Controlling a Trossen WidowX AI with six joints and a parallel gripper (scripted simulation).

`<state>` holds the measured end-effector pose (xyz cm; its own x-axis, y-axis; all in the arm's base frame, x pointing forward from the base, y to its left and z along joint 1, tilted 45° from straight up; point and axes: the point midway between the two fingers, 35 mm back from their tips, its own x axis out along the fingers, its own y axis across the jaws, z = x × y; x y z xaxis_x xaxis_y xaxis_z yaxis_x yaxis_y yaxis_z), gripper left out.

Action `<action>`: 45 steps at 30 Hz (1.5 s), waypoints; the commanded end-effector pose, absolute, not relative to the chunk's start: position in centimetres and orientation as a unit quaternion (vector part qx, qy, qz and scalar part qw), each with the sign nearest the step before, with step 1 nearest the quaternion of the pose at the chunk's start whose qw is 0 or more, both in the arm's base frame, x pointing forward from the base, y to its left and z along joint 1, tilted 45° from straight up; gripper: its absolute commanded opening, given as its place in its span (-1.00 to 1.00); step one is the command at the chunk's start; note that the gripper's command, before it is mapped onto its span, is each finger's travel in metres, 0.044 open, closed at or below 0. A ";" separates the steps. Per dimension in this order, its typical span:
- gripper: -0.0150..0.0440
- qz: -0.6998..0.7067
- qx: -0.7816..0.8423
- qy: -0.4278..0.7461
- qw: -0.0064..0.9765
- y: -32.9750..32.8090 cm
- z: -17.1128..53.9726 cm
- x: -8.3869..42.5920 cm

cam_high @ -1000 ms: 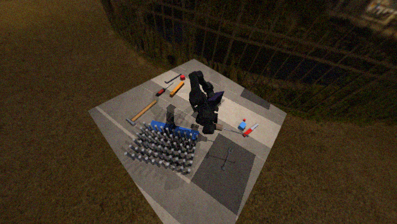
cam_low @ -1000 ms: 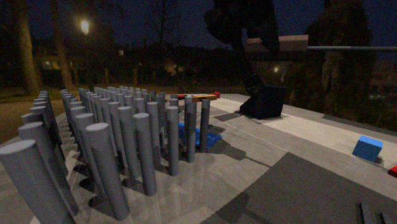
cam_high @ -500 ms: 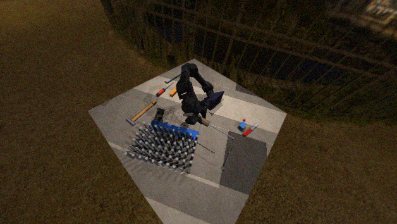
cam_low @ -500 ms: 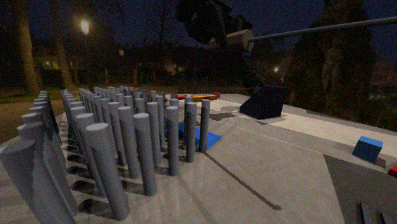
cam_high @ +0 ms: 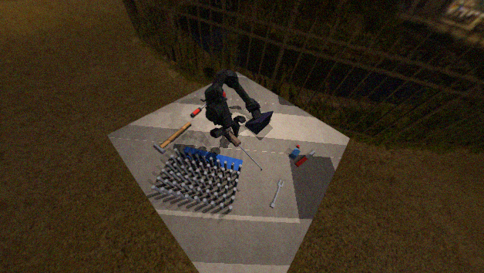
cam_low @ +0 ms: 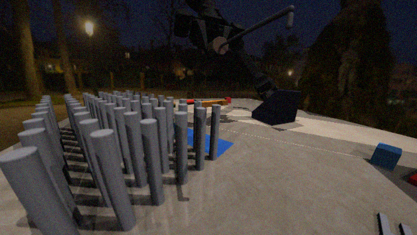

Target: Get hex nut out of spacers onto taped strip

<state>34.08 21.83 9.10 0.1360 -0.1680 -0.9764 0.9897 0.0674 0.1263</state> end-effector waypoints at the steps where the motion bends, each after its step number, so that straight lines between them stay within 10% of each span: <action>1: -0.49 -0.493 0.506 0.402 0.582 20.1 10.9 34.2; 45: -0.49 -0.469 0.745 0.083 0.467 3.9 21.5 30.3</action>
